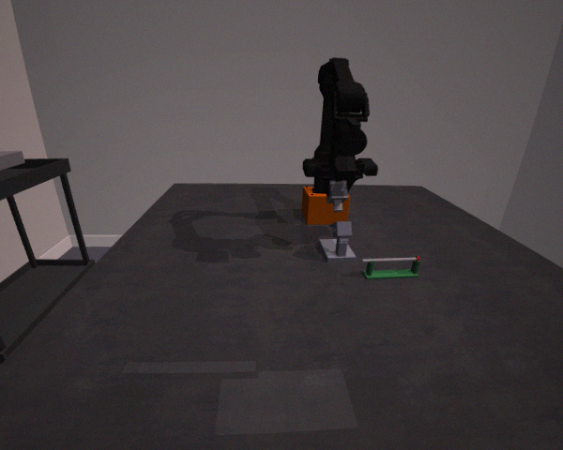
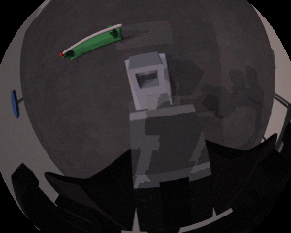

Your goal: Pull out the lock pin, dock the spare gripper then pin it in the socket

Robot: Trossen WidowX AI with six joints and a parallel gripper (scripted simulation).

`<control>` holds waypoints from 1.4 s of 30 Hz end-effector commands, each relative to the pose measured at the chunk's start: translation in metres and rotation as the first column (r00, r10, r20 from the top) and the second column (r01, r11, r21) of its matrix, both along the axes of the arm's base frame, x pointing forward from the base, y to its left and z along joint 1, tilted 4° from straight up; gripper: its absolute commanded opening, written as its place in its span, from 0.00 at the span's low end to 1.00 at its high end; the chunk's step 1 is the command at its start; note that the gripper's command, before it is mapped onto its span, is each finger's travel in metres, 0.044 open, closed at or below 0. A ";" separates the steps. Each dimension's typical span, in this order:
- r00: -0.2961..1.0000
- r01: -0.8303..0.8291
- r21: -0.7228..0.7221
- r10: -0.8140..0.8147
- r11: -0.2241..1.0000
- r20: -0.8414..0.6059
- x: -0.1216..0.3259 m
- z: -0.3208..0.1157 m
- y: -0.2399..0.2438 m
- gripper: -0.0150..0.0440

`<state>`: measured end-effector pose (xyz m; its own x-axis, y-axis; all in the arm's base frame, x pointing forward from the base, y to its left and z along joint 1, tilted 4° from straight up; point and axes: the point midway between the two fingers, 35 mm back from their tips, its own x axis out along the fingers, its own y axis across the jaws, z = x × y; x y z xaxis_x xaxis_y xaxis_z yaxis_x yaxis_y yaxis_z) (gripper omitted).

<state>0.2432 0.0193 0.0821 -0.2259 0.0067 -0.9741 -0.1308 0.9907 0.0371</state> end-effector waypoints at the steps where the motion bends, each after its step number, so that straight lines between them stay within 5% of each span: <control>1: 0.999 -0.017 -0.037 0.016 0.999 -0.029 0.001 0.009 0.006 0.25; 42: 0.999 -0.025 -0.038 0.024 0.999 -0.036 0.028 -0.035 0.013 0.25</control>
